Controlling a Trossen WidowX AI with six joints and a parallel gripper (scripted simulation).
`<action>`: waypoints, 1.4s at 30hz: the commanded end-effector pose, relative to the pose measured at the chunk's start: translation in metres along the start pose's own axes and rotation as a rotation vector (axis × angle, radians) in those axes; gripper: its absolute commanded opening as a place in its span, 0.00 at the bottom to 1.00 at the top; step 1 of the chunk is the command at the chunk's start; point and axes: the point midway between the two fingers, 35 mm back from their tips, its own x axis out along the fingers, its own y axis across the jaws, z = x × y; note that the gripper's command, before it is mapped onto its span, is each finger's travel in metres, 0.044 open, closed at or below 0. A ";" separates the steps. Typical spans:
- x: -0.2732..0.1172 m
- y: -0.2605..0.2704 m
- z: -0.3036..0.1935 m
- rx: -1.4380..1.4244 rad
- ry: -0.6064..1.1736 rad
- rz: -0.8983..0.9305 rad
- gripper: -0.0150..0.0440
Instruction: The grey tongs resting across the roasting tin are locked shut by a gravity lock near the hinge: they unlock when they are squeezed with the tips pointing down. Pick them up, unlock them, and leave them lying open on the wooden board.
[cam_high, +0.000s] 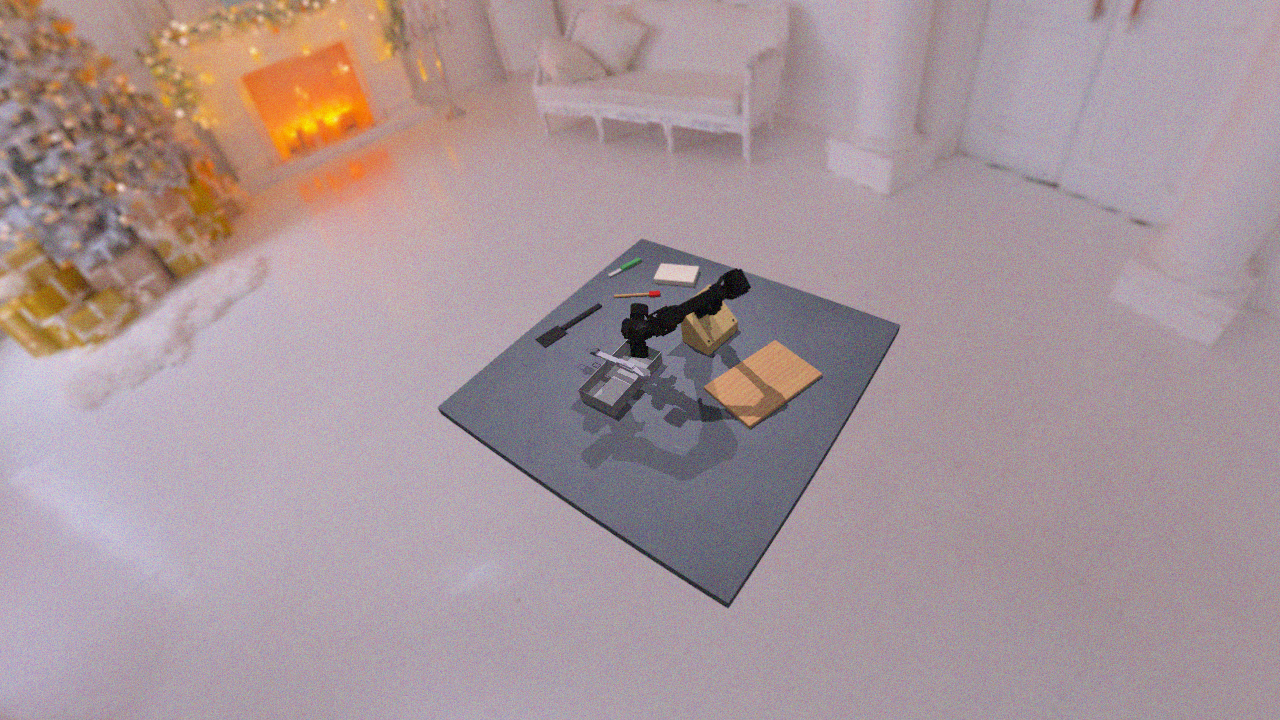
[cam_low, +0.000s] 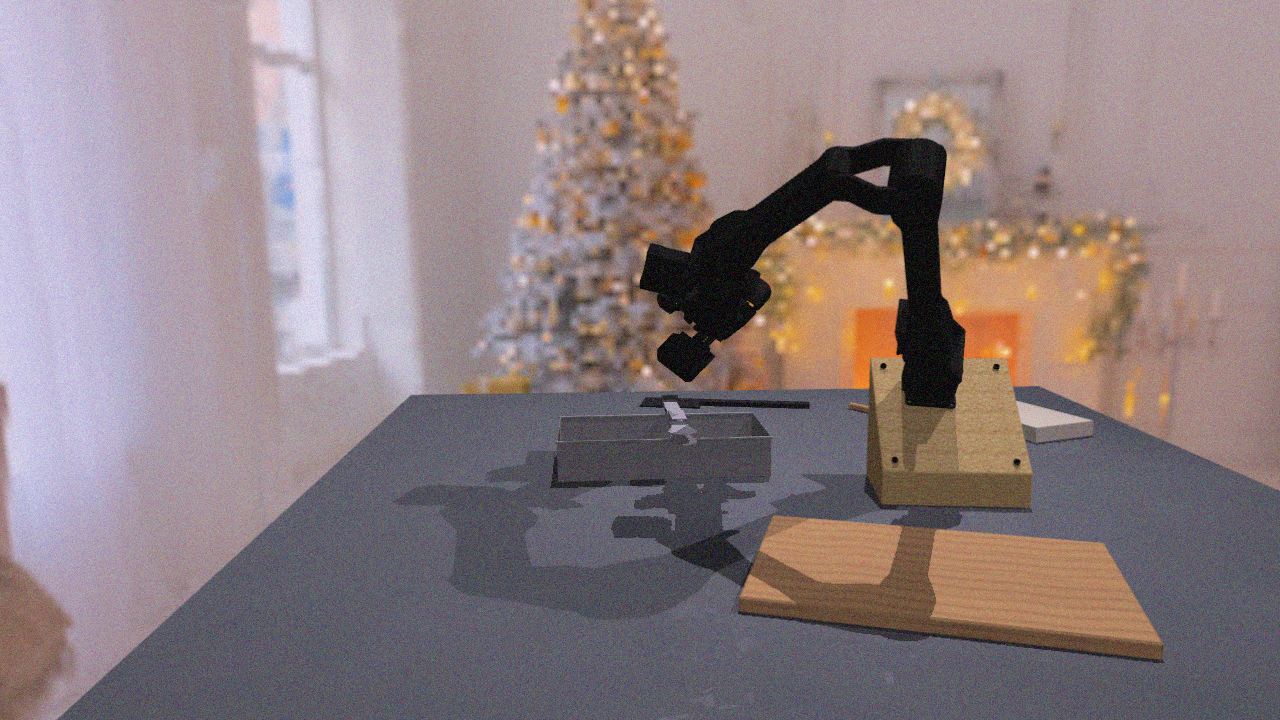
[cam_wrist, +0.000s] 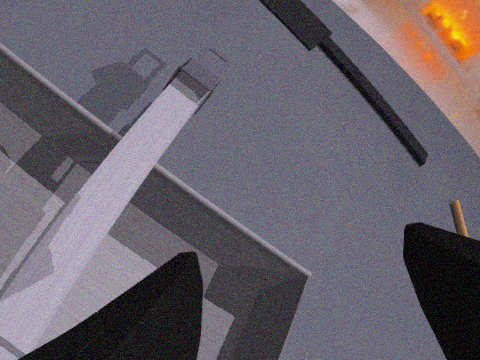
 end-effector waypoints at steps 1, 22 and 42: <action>0.065 0.017 -0.004 0.734 0.328 0.433 0.69; 0.083 0.015 -0.001 1.214 0.655 0.731 0.69; 0.091 0.025 0.006 1.214 0.654 0.730 0.69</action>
